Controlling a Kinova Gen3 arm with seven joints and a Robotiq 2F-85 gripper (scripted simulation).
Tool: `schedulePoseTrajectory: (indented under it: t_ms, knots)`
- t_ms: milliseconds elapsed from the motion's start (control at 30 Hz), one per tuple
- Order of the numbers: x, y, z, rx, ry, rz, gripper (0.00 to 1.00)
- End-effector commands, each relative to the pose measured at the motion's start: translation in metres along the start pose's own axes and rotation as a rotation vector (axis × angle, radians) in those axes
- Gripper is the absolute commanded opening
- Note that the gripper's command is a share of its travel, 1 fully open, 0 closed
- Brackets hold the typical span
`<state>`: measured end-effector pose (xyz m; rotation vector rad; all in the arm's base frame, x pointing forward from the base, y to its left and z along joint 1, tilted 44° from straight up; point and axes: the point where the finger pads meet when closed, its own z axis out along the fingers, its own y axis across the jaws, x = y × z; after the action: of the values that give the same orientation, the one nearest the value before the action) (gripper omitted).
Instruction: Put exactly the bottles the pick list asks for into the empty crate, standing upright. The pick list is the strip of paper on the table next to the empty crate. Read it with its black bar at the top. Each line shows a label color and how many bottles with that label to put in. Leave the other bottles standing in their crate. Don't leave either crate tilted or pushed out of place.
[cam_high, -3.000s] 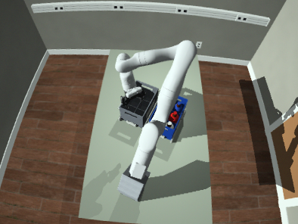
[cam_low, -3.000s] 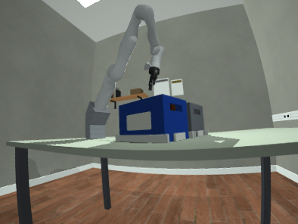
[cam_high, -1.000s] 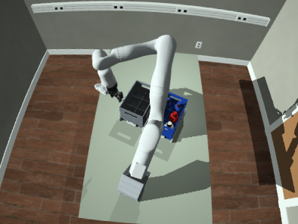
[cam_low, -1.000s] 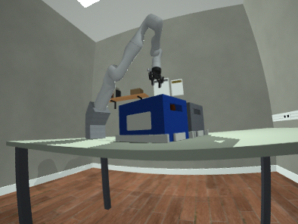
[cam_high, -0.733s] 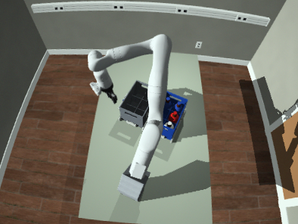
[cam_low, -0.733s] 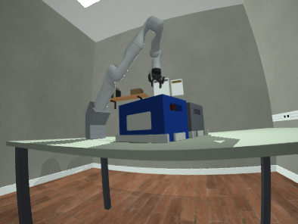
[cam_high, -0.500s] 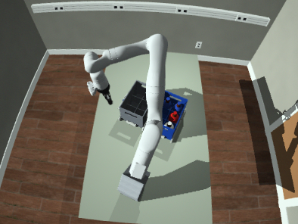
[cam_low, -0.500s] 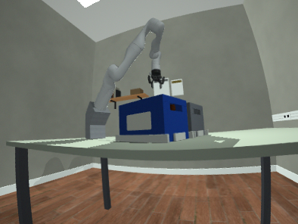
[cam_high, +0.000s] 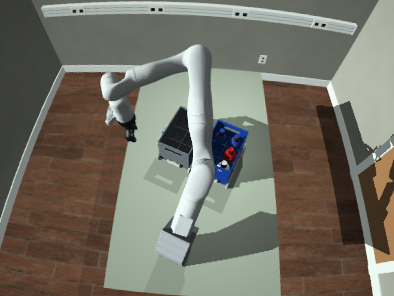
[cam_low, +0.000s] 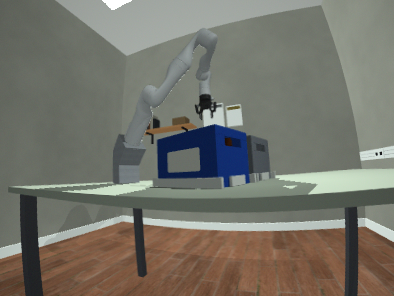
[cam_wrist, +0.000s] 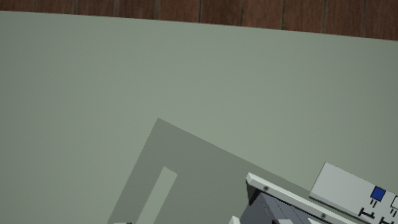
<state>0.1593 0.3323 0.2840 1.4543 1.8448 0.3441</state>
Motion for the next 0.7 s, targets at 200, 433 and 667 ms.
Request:
schedulePoseTrajectory:
  t_ms: [200, 433, 667]
  knots:
    - [0.030, -0.013, -0.003, -0.008, 0.024, 0.324, 0.67]
    - [0.043, -0.019, -0.004, -0.003, 0.037, 0.490, 0.67]
    - [0.064, -0.032, -0.005, 0.011, 0.052, 0.723, 0.67]
